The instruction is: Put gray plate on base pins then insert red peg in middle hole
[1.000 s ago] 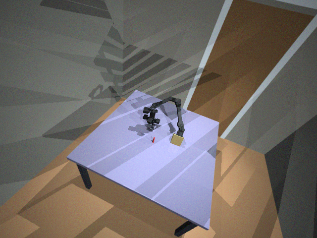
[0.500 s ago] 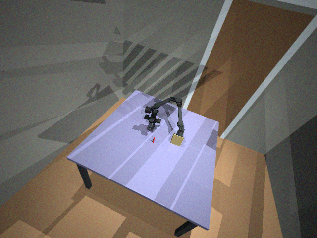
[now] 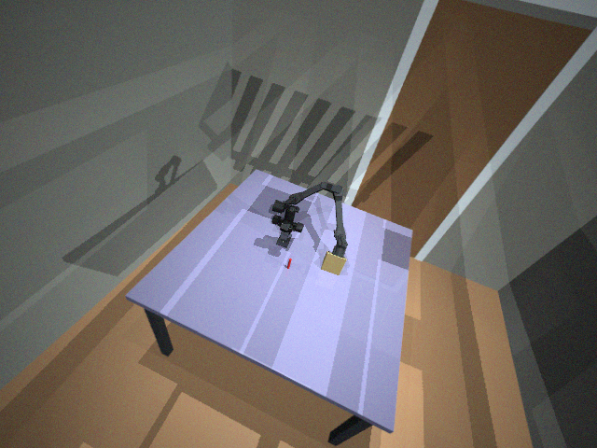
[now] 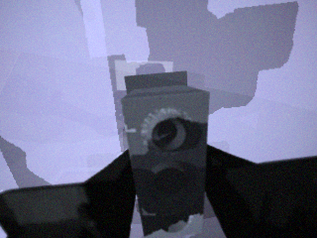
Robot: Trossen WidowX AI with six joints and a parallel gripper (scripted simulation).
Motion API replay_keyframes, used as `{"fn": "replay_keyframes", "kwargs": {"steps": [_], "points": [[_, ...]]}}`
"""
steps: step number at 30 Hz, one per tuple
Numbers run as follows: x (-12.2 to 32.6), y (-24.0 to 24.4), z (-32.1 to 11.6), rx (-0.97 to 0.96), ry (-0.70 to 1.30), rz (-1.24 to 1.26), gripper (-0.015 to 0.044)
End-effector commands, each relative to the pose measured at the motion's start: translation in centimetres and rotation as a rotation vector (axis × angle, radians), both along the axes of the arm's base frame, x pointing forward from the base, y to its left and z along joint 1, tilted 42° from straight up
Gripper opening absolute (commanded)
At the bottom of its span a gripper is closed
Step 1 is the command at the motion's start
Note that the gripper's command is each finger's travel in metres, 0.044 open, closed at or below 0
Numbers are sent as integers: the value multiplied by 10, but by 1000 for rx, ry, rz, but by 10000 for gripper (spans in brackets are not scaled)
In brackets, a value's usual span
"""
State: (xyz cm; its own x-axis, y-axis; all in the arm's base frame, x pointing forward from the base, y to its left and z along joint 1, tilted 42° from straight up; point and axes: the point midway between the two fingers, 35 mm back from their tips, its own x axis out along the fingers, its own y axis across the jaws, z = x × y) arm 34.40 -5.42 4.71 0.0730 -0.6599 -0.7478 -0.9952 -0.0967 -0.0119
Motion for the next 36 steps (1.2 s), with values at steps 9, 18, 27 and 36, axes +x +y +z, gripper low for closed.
{"fn": "replay_keyframes", "kwargs": {"steps": [9,18,27,36], "points": [[2,-5,-3,-5,0,6,0],[3,-13,-12,-5,0,6,0],[4,-22,-23,-6,0,6,0],[4,-27,-27,-6,0,6,0]]}}
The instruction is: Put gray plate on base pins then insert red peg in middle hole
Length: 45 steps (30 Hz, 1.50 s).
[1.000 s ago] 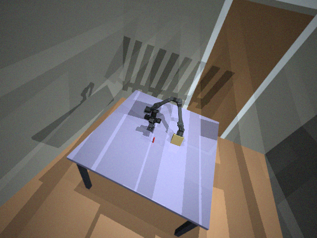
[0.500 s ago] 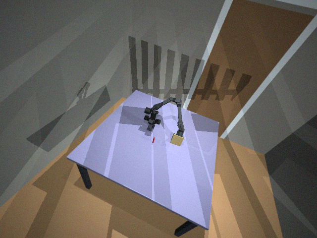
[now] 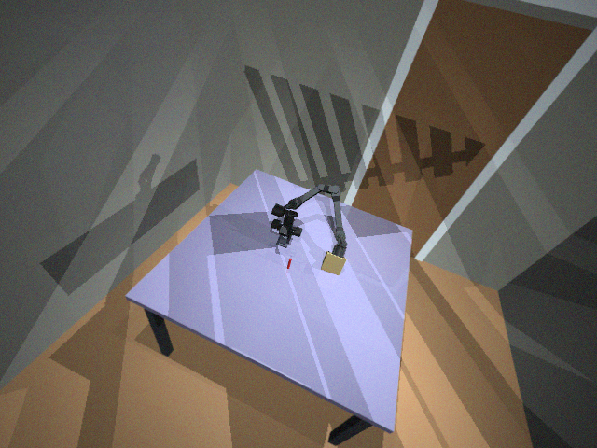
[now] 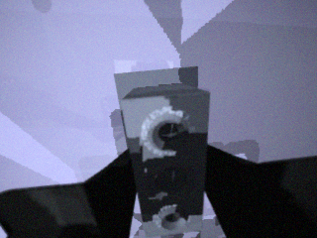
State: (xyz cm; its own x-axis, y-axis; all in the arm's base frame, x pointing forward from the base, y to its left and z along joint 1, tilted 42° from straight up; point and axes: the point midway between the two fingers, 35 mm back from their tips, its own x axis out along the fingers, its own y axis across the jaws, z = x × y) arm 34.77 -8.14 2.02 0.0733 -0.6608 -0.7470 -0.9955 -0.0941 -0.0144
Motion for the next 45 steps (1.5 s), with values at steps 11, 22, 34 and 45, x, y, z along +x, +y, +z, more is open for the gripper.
{"fn": "replay_keyframes", "kwargs": {"steps": [11,22,34,45], "points": [[0,0,0,0,0,1,53],[0,0,0,0,0,1,341],[-1,54,55,5,3,6,440],[-10,91,80,14,-76,-80,440]]}}
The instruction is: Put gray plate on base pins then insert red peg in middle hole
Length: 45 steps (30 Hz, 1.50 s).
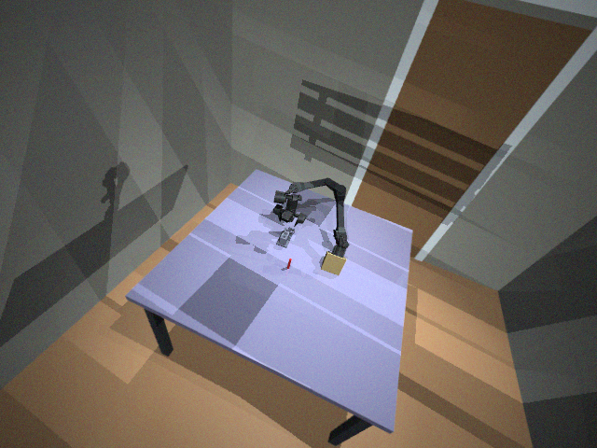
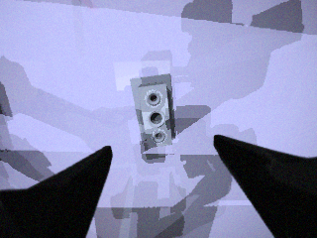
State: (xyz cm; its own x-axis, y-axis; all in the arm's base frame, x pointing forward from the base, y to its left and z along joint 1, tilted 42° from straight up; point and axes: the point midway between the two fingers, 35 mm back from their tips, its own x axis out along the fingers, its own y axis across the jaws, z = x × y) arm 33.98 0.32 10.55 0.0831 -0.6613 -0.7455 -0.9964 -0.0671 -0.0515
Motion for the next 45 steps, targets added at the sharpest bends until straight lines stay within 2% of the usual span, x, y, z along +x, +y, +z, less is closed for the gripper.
{"fn": "replay_keyframes", "kwargs": {"steps": [1,26,33,35,45], "points": [[-3,12,-9,22,-92,-112,440],[-75,120,-109,185,-1407,-1639,440],[-97,135,-128,208,-1711,-1961,440],[-100,137,-130,213,-1766,-2019,440],[-103,137,-131,214,-1770,-2023,440]]}}
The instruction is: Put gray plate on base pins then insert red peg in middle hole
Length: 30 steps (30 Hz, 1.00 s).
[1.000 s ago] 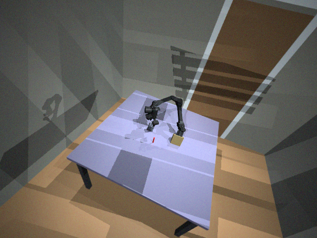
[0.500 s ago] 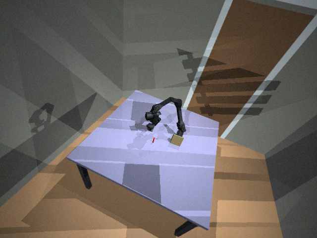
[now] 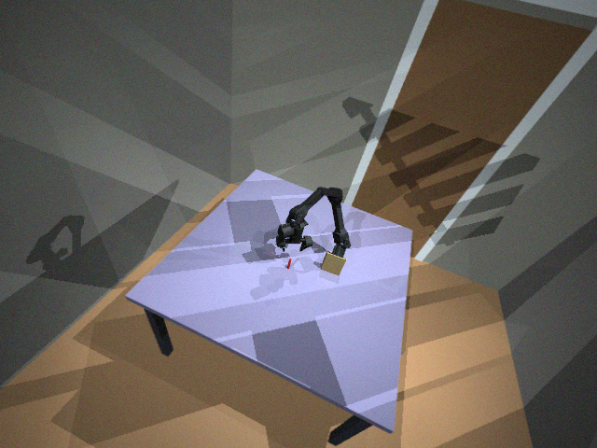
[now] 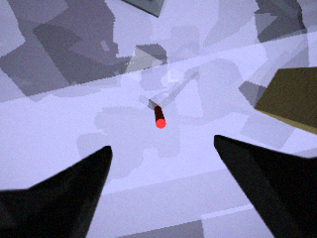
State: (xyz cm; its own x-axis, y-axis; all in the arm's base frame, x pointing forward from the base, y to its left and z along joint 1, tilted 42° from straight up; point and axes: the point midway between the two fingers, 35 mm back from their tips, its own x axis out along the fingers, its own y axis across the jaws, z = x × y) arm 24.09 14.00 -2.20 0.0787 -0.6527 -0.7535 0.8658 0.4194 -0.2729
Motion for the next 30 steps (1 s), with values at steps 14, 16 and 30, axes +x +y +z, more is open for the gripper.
{"fn": "replay_keyframes", "kwargs": {"steps": [14,16,30], "points": [[0,-30,-38,2,-33,-46,440],[0,-31,-39,2,-33,-46,440],[2,-44,-56,3,-34,-46,440]]}}
